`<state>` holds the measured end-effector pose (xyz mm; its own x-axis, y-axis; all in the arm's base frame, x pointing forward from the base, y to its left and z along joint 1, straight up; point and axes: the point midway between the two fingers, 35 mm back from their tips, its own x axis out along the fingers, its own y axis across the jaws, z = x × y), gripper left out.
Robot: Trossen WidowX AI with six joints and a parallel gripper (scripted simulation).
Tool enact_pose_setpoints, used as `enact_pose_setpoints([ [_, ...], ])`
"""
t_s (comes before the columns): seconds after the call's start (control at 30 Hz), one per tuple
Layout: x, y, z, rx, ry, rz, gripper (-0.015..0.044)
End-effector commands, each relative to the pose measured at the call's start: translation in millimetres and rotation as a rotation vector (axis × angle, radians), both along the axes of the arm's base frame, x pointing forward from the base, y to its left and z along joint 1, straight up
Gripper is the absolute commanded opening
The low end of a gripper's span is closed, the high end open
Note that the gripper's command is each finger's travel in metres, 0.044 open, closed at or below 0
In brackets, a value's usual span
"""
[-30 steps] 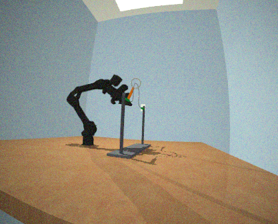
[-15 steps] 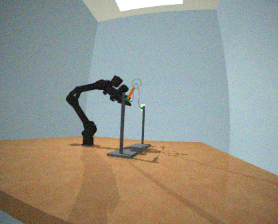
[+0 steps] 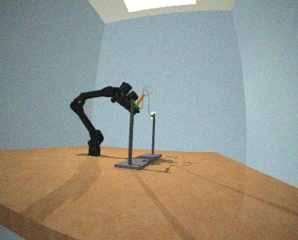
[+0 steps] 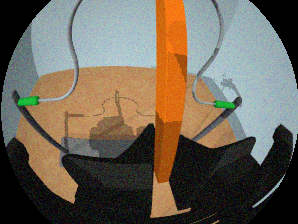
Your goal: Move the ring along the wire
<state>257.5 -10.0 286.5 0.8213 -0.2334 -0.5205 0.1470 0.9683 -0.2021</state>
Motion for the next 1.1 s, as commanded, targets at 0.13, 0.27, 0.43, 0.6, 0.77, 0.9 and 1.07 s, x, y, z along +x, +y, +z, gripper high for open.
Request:
enact_pose_setpoints([
  [0.13, -0.2, -6.9, 1.2, -0.126, 0.003, -0.001, -0.015],
  [0.27, -0.4, -10.4, 2.3, -0.192, 0.005, -0.001, -0.015],
  [0.43, -0.6, -14.6, 4.0, -0.275, 0.007, -0.002, -0.015],
  [0.6, -0.8, -18.7, 6.0, -0.357, 0.01, -0.002, -0.015],
  [0.77, -1.0, -22.6, 8.3, -0.44, 0.013, -0.002, -0.015],
  [0.9, -1.2, -25.6, 10.4, -0.506, 0.015, -0.003, -0.015],
  [1.07, -1.4, -29.2, 13.3, -0.589, 0.018, -0.003, -0.015],
])
